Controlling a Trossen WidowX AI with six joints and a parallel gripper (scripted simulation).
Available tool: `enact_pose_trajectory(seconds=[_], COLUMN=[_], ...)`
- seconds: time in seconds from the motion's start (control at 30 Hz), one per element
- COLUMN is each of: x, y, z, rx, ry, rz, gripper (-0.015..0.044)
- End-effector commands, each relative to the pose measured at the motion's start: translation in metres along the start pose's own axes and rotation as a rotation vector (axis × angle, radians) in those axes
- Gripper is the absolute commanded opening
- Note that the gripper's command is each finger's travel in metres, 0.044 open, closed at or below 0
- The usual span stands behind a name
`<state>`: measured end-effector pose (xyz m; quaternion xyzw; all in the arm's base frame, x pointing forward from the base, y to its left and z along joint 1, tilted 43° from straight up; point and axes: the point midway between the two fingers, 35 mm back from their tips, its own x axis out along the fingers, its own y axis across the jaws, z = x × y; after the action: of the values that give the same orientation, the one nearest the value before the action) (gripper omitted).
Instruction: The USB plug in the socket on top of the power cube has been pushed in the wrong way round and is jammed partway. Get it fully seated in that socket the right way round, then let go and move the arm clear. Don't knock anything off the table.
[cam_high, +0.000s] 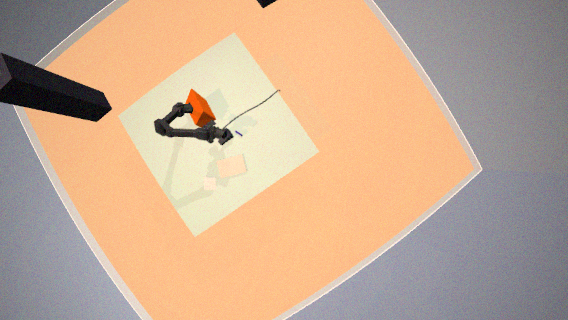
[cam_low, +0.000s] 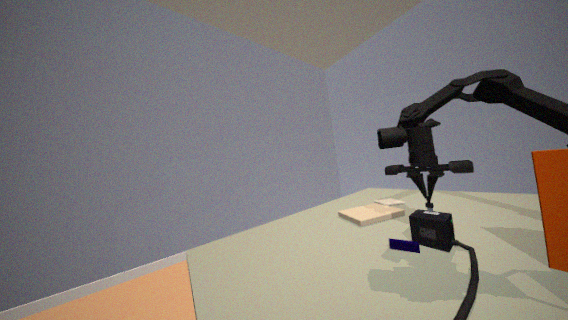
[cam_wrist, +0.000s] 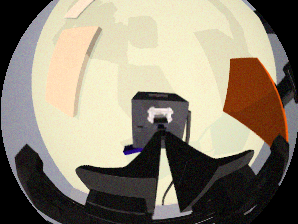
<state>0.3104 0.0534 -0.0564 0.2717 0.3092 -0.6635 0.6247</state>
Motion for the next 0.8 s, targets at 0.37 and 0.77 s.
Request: enact_pose_trajectory(seconds=[0.37,0.77], x=[-0.011,-0.019], y=[0.001,0.001], z=[0.000,-0.001], rx=[0.006,0.006], ry=[0.005,0.005], rz=[-0.001,-0.001], gripper=[0.0000,0.0000])
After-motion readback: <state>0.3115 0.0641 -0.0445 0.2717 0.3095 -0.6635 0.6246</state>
